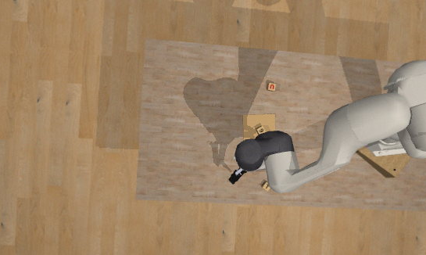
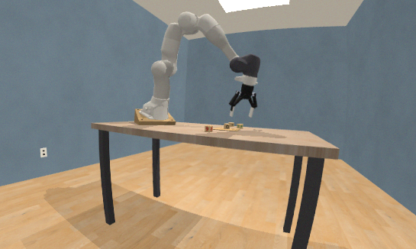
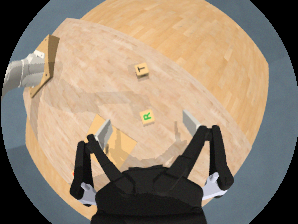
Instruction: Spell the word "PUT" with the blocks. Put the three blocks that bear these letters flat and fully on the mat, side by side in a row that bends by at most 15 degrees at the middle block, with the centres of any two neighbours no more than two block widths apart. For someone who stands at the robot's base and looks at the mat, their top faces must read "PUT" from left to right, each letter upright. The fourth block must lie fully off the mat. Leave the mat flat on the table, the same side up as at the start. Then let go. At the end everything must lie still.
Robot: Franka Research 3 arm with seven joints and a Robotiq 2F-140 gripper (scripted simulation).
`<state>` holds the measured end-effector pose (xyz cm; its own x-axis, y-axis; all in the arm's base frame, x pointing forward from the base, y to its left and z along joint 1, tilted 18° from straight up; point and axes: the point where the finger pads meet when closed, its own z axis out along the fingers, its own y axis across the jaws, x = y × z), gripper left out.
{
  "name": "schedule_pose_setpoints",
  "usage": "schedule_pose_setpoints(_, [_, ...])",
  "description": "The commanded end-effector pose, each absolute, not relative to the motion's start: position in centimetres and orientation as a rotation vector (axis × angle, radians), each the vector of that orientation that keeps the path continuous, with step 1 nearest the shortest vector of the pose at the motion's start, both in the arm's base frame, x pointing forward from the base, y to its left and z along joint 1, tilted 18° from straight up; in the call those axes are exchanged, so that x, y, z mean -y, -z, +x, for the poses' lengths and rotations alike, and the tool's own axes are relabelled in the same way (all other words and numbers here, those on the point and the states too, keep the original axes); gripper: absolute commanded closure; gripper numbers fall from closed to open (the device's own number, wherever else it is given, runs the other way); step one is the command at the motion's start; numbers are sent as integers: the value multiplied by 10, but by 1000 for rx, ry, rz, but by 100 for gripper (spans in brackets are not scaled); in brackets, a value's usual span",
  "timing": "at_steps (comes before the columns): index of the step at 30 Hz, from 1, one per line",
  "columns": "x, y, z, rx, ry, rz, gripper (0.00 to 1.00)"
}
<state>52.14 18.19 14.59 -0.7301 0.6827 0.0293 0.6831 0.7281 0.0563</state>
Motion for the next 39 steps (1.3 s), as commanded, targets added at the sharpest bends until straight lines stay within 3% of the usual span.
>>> schedule_pose_setpoints(1, [-181,-146,522,2924,101,-1121,0])
schedule_pose_setpoints(39, [-156,-190,545,3132,86,-328,0])
